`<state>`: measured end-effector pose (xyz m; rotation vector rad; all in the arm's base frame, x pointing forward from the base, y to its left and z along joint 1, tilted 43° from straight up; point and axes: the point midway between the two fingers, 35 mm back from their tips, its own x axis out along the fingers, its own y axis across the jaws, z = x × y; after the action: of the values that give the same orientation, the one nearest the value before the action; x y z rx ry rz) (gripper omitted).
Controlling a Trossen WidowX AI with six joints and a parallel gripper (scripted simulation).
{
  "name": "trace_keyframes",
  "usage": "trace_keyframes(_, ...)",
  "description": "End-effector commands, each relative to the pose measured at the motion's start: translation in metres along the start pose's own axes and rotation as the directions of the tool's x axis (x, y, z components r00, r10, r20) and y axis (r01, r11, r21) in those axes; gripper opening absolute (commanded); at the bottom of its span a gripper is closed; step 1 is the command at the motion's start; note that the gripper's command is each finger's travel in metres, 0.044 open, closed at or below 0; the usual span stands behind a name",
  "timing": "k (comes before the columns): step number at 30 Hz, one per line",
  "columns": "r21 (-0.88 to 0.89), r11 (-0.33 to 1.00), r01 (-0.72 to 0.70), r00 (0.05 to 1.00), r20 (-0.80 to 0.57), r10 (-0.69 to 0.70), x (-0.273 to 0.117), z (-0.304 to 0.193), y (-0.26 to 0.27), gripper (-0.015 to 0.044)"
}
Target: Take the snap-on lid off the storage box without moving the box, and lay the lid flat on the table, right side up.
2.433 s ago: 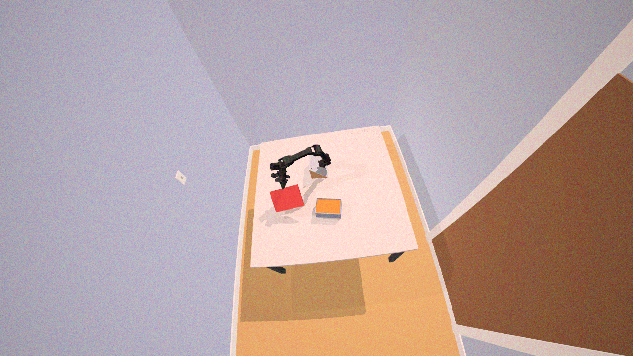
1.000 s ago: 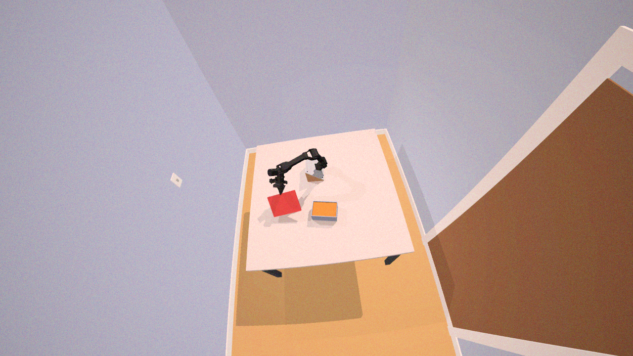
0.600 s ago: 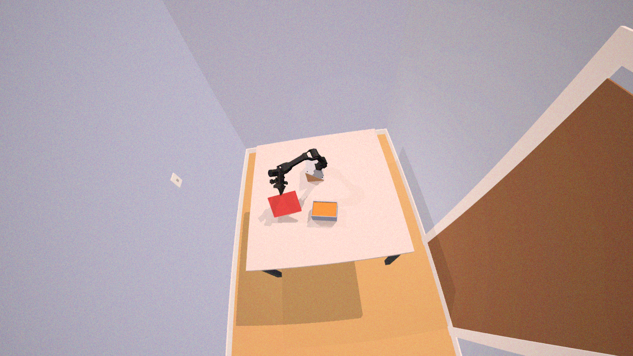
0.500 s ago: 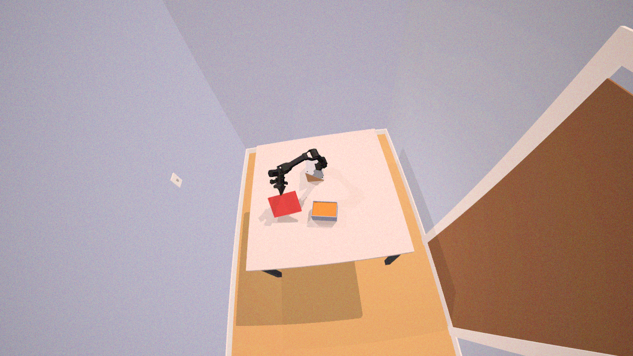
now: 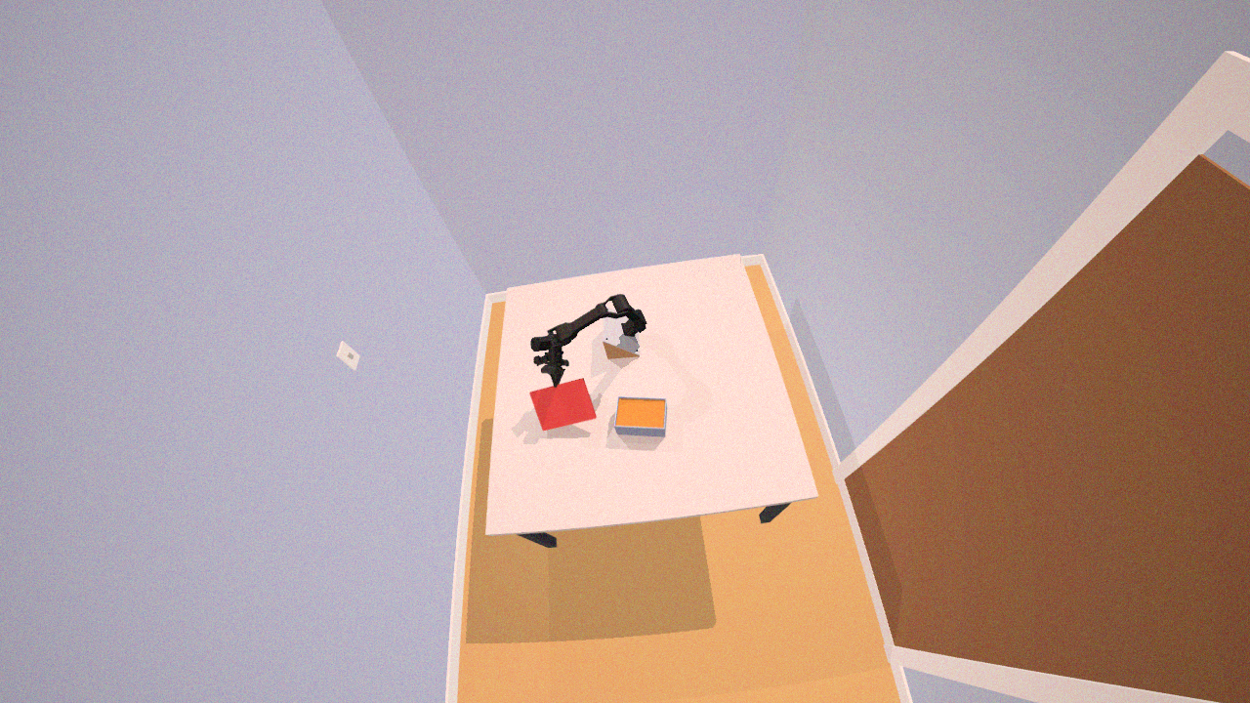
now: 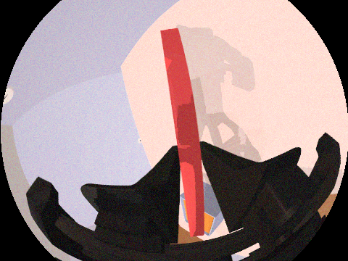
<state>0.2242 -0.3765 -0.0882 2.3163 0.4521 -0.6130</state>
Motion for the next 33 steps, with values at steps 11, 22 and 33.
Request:
trace_keyframes(11, 0.0, 1.0, -0.01, 1.0, -0.002, 0.01, 0.006, 0.0, -0.007, 0.0)
trace_keyframes(22, 0.0, 1.0, -0.01, 1.0, -0.002, 0.01, 0.012, 0.0, -0.013, 0.0)
trace_keyframes(33, 0.0, 1.0, -0.01, 1.0, -0.003, 0.01, 0.017, 0.0, -0.02, 0.0)
